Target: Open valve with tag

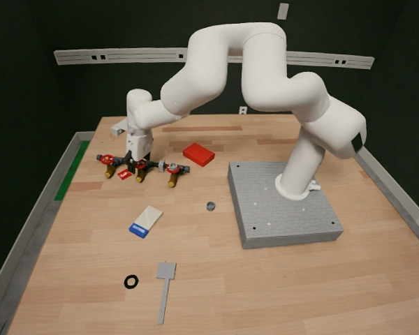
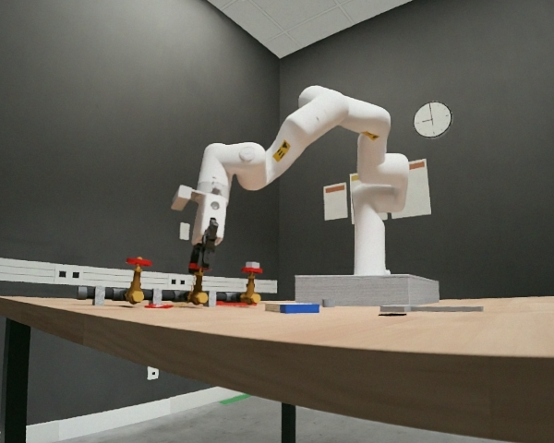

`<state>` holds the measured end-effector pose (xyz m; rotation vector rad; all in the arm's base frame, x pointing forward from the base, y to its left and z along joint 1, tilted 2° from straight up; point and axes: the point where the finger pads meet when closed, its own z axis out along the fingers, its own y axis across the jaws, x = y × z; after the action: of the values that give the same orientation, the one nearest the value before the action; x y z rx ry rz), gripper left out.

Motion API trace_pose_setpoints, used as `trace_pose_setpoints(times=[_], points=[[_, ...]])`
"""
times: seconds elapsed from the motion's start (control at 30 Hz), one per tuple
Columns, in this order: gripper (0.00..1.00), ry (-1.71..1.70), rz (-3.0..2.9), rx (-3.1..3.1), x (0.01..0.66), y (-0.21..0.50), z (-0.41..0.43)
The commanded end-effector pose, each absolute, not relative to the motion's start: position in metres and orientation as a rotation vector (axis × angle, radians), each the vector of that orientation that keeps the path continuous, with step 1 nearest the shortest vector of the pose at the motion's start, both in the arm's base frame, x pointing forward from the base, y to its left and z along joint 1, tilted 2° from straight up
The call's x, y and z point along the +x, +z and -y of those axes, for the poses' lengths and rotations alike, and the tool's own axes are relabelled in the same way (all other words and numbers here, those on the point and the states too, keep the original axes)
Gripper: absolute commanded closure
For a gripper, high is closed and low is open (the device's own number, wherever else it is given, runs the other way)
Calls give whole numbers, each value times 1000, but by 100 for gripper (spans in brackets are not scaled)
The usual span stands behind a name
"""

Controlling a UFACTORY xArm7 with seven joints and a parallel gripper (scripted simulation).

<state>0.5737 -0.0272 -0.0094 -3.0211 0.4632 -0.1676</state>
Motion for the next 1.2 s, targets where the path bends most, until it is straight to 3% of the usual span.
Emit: trace_pose_setpoints(times=[0.0, 0.53, 0.87, 0.9, 1.17], points=[[0, -141, -882, -2937, 575, -7, 28], [0, -49, -1833, -2493, 575, -7, 28], [0, -45, -1853, -2482, 575, -7, 28], [100, -45, -1853, -2482, 575, -7, 28], [100, -45, -1853, -2482, 575, -7, 28]])
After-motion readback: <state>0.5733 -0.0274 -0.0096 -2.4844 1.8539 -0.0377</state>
